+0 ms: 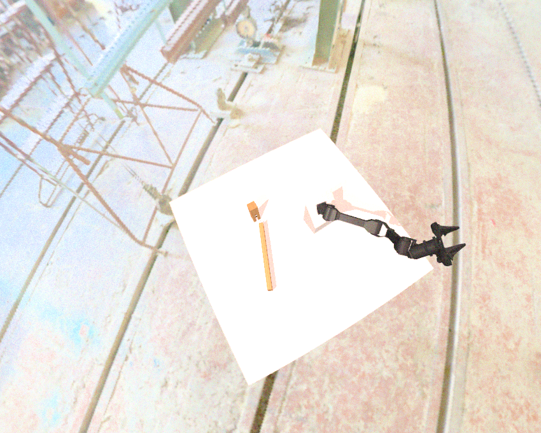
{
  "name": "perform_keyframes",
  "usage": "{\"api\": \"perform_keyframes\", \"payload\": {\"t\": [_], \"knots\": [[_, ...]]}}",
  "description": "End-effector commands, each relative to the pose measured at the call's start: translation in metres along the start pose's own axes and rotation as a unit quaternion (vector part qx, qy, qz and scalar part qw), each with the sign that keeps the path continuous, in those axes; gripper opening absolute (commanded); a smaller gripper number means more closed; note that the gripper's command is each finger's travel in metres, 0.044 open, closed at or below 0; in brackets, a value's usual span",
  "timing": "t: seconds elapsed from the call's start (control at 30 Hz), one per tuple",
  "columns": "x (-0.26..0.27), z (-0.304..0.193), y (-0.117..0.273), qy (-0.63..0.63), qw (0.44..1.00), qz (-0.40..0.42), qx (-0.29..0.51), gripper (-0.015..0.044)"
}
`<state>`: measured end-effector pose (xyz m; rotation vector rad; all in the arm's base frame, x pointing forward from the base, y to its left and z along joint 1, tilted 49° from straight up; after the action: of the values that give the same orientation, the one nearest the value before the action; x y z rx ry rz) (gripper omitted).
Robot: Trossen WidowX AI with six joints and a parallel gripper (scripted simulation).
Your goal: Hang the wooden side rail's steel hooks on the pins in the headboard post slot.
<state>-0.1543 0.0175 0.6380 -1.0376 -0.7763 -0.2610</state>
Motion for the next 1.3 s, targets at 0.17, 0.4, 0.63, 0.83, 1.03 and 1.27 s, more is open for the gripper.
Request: {"api": "perform_keyframes", "payload": {"t": [0.17,0.4,0.63,0.83,1.03,1.27], "knots": [[0.018,-0.016,0.008,0.048,0.998,0.031,-0.006,0.044],[0.047,-0.048,0.019,0.112,0.99,0.084,-0.003,0.044],[0.077,-0.088,0.033,0.18,0.973,0.144,0.005,0.044],[0.105,-0.133,0.05,0.263,0.943,0.205,0.009,0.044],[0.129,-0.178,0.071,0.338,0.902,0.268,0.012,0.044],[0.149,-0.231,0.101,0.413,0.844,0.342,0.013,0.044]]}}
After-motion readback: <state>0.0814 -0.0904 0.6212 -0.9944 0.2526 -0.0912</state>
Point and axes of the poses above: the point midway between the two fingers, 35 mm back from their tips, its own y axis back along the fingers, its own x axis across the jaws, z = x × y, the point moved 7 cm from there along y, back along the fingers, and after that the axes turned 12 degrees about y, right-handed, at the moved point
